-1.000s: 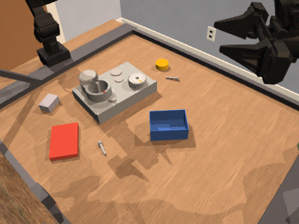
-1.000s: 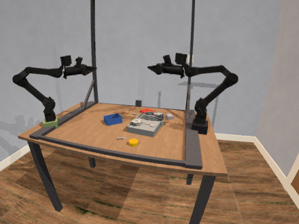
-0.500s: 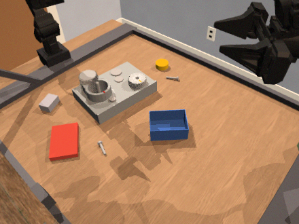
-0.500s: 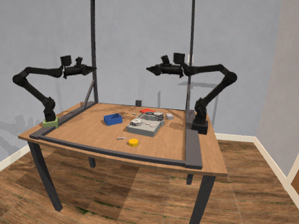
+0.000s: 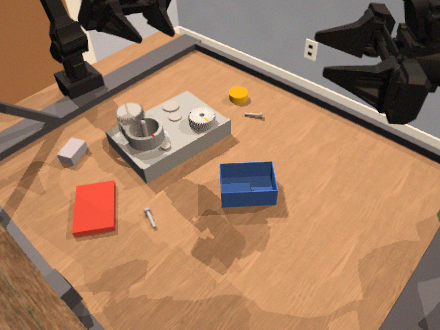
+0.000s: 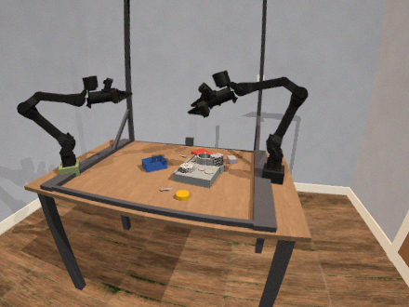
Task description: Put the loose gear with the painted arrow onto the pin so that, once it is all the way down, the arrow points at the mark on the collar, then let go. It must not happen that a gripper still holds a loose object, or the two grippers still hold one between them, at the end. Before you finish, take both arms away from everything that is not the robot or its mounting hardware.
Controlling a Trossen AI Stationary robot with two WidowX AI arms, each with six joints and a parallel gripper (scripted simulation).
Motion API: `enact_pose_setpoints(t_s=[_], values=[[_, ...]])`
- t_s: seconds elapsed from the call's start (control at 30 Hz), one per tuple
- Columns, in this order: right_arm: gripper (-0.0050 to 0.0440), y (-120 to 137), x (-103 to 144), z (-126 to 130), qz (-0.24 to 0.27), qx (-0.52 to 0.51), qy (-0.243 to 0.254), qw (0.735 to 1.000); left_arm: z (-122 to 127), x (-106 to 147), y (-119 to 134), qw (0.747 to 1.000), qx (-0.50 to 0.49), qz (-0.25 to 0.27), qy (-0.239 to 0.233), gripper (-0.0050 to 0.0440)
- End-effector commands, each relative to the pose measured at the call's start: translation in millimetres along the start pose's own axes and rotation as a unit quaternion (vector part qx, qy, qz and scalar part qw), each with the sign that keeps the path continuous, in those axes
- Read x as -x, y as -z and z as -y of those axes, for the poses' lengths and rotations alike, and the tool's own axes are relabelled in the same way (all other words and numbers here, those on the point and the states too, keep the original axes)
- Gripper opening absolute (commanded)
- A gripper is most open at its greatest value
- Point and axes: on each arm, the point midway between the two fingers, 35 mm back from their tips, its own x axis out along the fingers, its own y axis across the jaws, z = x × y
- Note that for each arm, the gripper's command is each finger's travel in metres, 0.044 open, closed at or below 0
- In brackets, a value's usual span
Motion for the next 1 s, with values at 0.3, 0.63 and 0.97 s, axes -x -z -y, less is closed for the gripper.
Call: enact_pose_setpoints(t_s=[0.3, 0.63, 0.97], values=[[0.0400, -8, 1, 0, 0.010, 0.000, 0.000, 1.000, -44, -48, 22, 0.974, 0.145, -0.142, -0.104, 0.0375], [0.0400, -8, 1, 0, 0.010, 0.000, 0.000, 1.000, -82, -74, 54, 0.916, 0.251, -0.241, -0.201, 0.0375], [0.0400, -8, 1, 0, 0.010, 0.000, 0.000, 1.000, -131, -88, 101, 0.793, 0.373, -0.341, -0.340, 0.0375]])
